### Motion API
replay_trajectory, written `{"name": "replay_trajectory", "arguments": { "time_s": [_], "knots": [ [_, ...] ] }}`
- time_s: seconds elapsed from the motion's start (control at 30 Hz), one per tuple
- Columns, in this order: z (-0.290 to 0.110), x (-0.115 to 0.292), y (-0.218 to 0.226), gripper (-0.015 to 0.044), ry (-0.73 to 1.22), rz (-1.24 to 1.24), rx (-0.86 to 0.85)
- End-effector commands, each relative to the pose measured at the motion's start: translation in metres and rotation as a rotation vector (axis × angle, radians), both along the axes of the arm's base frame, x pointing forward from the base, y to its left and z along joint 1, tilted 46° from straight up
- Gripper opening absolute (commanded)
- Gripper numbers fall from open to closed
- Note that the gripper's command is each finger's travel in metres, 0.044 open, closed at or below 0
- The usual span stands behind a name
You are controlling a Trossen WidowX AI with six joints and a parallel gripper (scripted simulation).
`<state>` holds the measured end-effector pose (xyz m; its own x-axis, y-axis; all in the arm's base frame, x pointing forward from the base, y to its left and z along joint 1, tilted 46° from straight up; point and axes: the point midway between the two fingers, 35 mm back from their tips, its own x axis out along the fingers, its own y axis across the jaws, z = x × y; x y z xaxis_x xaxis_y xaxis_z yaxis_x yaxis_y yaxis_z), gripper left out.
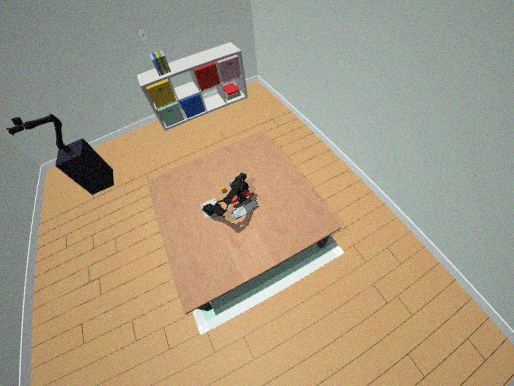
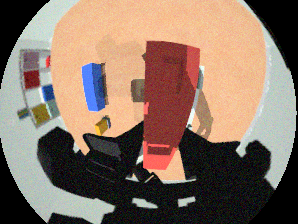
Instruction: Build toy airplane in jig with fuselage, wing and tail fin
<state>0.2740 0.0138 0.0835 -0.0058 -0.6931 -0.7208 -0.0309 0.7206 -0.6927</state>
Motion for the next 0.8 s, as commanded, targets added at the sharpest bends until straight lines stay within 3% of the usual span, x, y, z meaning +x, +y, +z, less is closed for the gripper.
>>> {"name": "replay_trajectory", "arguments": {
  "time_s": [0.0, 0.6, 0.77],
  "knots": [
    [0.004, -0.001, -0.009, 0.0, 0.002, 0.015, -0.003],
    [0.019, -0.012, -0.057, 0.0, 0.041, 0.051, -0.026],
    [0.019, -0.012, -0.058, 0.0131, 0.041, 0.051, -0.026]
  ]
}}
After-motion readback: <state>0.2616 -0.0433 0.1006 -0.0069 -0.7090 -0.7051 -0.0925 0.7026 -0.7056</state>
